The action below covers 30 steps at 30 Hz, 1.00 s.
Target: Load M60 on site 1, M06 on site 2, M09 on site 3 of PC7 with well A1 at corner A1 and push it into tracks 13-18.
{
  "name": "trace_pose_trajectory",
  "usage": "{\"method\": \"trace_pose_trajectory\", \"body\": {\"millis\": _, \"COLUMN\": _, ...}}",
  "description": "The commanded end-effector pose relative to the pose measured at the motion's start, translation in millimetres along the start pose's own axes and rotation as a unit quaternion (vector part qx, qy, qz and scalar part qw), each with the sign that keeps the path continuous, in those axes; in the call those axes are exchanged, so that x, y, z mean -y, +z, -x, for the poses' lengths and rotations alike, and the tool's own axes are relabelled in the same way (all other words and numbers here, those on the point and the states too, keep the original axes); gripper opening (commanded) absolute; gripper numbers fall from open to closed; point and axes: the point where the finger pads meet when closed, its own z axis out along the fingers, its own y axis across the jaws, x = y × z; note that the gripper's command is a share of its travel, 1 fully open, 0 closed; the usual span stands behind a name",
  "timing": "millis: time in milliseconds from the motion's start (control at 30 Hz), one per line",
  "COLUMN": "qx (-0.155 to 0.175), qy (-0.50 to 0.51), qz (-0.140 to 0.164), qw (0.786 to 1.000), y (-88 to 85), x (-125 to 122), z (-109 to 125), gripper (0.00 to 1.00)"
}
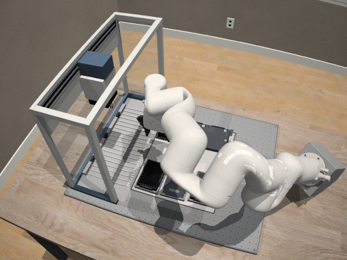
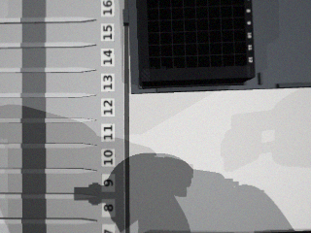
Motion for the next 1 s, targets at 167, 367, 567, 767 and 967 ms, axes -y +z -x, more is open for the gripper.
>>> {"method": "trace_pose_trajectory", "body": {"millis": 167, "qx": -0.002, "qy": -0.001, "qz": -0.002, "qw": 1.000, "y": 4.6, "x": -1, "z": 54, "gripper": 1.00}}
{"method": "trace_pose_trajectory", "body": {"millis": 367, "qx": -0.002, "qy": -0.001, "qz": -0.002, "qw": 1.000, "y": 6.8, "x": -2, "z": 74, "gripper": 1.00}}
{"method": "trace_pose_trajectory", "body": {"millis": 567, "qx": -0.002, "qy": -0.001, "qz": -0.002, "qw": 1.000, "y": 10.2, "x": -4, "z": 104, "gripper": 1.00}}
{"method": "trace_pose_trajectory", "body": {"millis": 767, "qx": -0.002, "qy": -0.001, "qz": -0.002, "qw": 1.000, "y": 10.4, "x": -4, "z": 105, "gripper": 1.00}}
{"method": "trace_pose_trajectory", "body": {"millis": 967, "qx": -0.002, "qy": -0.001, "qz": -0.002, "qw": 1.000, "y": 10.3, "x": -4, "z": 105, "gripper": 1.00}}
